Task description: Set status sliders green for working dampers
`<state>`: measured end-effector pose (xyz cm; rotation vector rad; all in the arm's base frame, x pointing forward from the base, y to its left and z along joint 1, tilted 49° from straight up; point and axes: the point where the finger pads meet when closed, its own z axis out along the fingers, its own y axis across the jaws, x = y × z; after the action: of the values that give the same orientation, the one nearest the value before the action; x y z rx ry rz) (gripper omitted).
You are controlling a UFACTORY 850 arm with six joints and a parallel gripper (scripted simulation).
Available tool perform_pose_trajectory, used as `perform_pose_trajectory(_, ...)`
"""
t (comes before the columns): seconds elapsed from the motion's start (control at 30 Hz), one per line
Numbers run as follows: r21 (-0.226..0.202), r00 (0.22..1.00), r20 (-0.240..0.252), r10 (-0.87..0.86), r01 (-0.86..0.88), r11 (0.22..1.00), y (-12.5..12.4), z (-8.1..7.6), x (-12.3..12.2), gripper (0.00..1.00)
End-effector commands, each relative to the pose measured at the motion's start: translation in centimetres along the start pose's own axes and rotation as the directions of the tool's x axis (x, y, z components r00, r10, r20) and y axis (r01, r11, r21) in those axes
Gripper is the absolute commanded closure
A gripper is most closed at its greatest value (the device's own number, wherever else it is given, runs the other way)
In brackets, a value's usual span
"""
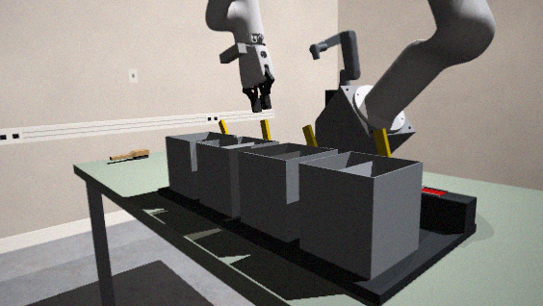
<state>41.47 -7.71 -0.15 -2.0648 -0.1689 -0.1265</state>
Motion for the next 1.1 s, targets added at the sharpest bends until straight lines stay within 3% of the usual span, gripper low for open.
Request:
perform_pose_trajectory(0.0, -0.001, 1.000, -0.001, -0.001, 0.001, 1.000, 0.0, 0.3, 0.1, 0.61)
perform_pose_trajectory(1.07, -0.001, 1.000, -0.001, -0.001, 0.001, 1.000, 0.0, 6.1, 0.0, 0.61)
